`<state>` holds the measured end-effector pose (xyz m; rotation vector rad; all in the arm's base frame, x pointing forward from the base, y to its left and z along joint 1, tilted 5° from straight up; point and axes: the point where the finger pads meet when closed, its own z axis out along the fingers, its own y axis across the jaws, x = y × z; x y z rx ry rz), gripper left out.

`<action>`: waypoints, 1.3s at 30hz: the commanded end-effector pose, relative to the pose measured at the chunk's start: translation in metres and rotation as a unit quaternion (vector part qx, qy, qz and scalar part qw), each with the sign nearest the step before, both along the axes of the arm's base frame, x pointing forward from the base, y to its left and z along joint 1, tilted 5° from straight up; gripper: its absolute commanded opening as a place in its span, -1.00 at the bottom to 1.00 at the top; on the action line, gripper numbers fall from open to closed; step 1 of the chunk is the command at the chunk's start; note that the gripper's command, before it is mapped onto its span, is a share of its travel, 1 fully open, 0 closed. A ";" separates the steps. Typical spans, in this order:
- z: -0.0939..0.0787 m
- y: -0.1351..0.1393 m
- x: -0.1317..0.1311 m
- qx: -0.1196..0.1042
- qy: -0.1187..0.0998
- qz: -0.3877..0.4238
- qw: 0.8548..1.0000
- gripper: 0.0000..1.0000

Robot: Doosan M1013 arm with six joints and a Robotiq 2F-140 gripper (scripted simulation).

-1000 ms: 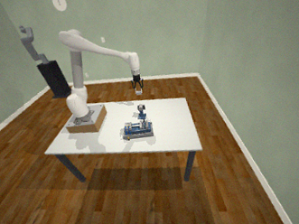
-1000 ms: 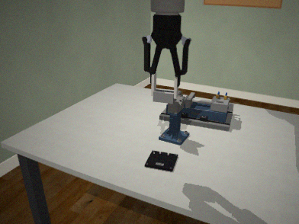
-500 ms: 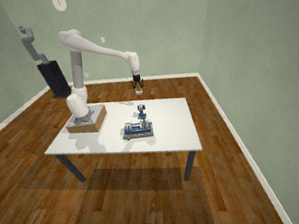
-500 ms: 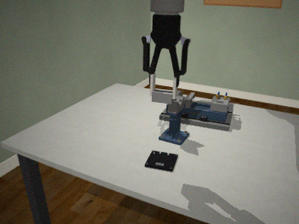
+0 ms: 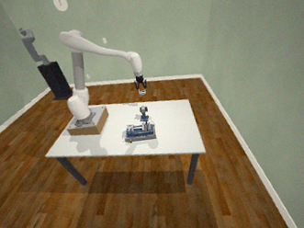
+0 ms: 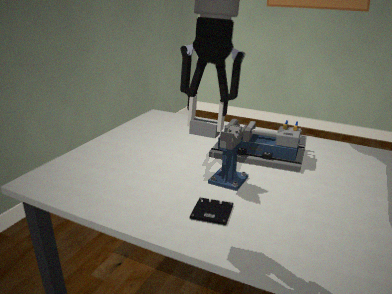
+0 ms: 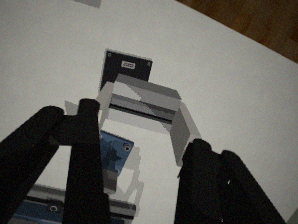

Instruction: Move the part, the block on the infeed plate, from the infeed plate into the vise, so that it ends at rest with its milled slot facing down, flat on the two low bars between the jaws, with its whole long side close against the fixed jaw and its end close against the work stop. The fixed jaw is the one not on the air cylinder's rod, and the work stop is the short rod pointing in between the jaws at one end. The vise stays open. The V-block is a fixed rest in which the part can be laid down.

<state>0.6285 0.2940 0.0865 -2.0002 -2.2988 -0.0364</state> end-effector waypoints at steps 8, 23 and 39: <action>0.006 0.022 0.016 0.044 -0.020 -0.032 0.998 -1.00; 0.021 0.063 0.055 0.129 -0.057 -0.110 0.984 -1.00; 0.057 0.094 0.123 0.234 -0.112 -0.239 0.936 -1.00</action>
